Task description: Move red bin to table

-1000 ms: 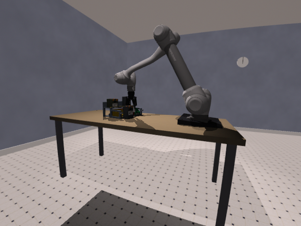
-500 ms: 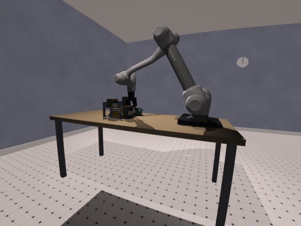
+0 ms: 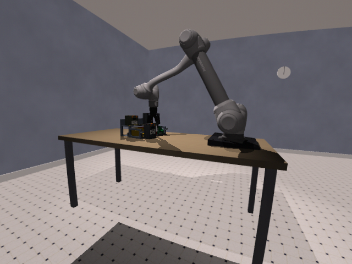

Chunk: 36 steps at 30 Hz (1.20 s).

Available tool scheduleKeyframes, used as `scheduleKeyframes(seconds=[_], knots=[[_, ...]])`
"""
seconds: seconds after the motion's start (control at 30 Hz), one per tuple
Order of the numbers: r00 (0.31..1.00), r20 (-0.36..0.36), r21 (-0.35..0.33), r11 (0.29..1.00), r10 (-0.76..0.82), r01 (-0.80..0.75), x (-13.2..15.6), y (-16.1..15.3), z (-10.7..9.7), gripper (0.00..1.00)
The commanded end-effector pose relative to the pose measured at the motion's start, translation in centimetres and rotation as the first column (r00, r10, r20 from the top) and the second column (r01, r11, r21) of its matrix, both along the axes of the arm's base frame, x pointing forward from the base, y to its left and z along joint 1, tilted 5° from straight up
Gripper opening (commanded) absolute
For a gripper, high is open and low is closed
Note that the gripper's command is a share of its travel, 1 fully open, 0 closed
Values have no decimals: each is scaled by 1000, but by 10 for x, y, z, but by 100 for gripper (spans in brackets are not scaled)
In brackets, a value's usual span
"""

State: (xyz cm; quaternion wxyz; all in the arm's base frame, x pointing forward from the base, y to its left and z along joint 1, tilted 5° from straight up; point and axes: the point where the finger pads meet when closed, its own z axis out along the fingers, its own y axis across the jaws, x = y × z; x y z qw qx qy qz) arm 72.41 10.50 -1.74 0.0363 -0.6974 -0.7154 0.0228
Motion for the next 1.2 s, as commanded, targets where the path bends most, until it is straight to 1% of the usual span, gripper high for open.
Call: scheduleKeyframes(seconds=[0.0, 1.17], knots=[[1000, 0, 0, 1000, 0, 0, 0, 0, 2, 57], [1000, 0, 0, 1000, 0, 0, 1, 0, 7, 57]])
